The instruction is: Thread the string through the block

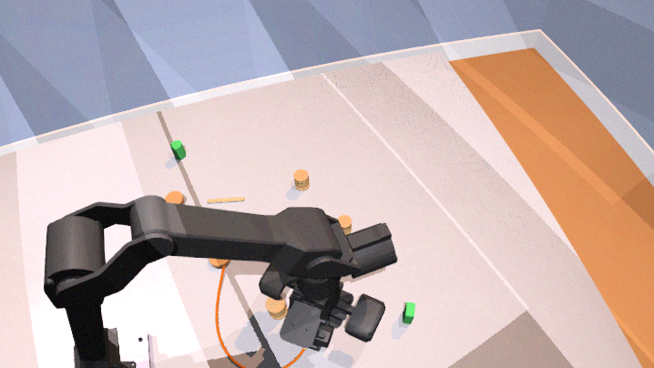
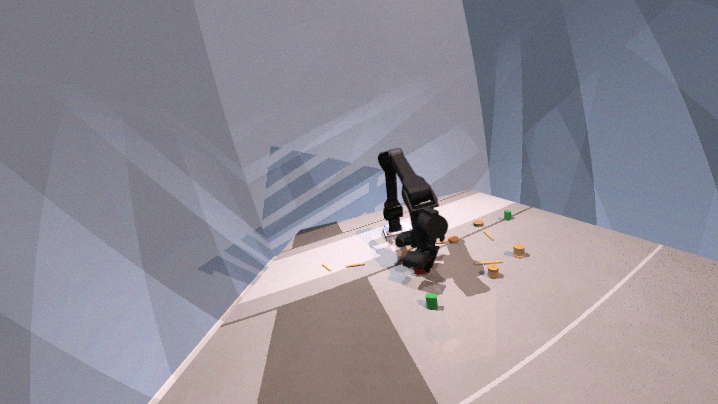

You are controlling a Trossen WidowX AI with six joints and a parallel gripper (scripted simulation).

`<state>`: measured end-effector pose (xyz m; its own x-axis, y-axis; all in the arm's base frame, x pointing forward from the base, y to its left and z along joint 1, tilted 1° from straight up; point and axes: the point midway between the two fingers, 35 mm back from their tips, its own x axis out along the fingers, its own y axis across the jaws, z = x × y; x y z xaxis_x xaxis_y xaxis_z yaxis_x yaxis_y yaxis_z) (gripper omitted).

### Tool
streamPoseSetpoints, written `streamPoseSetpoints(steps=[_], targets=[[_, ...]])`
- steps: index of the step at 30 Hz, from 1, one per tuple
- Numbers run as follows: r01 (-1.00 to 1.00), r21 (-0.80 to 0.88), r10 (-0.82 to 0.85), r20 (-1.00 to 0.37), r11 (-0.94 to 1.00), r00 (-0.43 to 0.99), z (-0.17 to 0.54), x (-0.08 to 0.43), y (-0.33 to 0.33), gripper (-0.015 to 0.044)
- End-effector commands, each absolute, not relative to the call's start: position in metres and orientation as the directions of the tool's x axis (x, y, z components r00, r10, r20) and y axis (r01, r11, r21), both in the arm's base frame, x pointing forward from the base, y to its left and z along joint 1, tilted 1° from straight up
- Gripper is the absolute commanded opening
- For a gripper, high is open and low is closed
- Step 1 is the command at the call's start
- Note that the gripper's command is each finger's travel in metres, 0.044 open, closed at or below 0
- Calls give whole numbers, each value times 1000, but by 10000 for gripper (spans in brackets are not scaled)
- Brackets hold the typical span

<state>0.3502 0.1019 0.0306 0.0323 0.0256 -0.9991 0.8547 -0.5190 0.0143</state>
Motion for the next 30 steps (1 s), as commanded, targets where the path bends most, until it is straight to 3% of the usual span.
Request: streamPoseSetpoints(steps=[1, 30], targets=[[855, 15, 26, -999, -519, 33, 31, 350, 102, 0], [863, 14, -23, -1000, -505, 3, 30, 354, 111, 0]])
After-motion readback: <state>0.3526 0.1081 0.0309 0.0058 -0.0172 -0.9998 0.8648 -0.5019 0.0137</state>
